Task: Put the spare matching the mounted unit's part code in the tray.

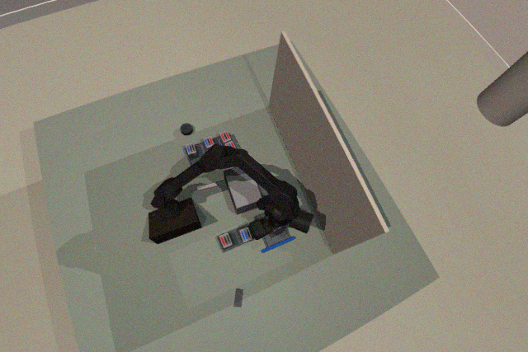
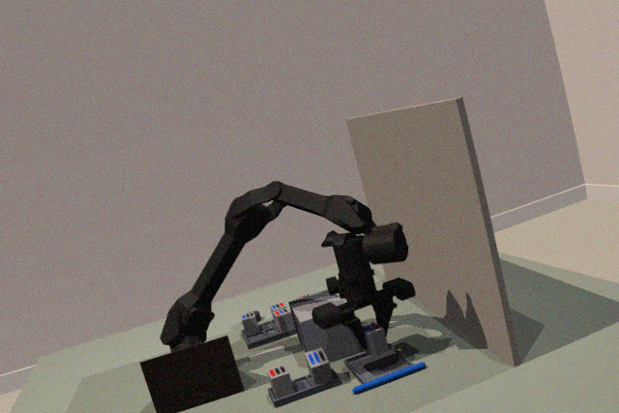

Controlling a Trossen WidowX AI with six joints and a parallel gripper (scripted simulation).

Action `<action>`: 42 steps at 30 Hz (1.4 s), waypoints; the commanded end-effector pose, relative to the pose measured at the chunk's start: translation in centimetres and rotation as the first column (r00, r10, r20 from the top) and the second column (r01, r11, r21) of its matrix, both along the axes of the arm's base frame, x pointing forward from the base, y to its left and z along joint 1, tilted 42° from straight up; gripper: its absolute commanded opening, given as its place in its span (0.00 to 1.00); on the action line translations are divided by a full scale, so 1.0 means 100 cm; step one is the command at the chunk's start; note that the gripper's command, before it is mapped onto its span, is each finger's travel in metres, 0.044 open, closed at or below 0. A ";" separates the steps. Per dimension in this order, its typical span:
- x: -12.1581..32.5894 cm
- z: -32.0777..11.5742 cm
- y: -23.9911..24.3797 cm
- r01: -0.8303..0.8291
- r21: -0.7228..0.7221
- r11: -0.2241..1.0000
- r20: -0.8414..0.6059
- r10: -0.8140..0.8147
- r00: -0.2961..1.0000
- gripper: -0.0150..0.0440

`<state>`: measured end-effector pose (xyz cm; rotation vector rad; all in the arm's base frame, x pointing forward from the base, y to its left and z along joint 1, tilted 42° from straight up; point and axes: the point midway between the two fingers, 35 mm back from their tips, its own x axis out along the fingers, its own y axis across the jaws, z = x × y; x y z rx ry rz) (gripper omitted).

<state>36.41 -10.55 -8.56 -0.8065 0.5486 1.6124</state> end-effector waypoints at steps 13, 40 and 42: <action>-0.002 -0.009 0.010 0.003 0.006 1.000 -0.003 -0.003 1.000 0.25; -0.003 -0.014 0.014 0.000 0.002 1.000 0.000 0.000 1.000 0.88; -0.003 -0.014 0.014 0.000 0.002 1.000 0.000 0.000 1.000 0.97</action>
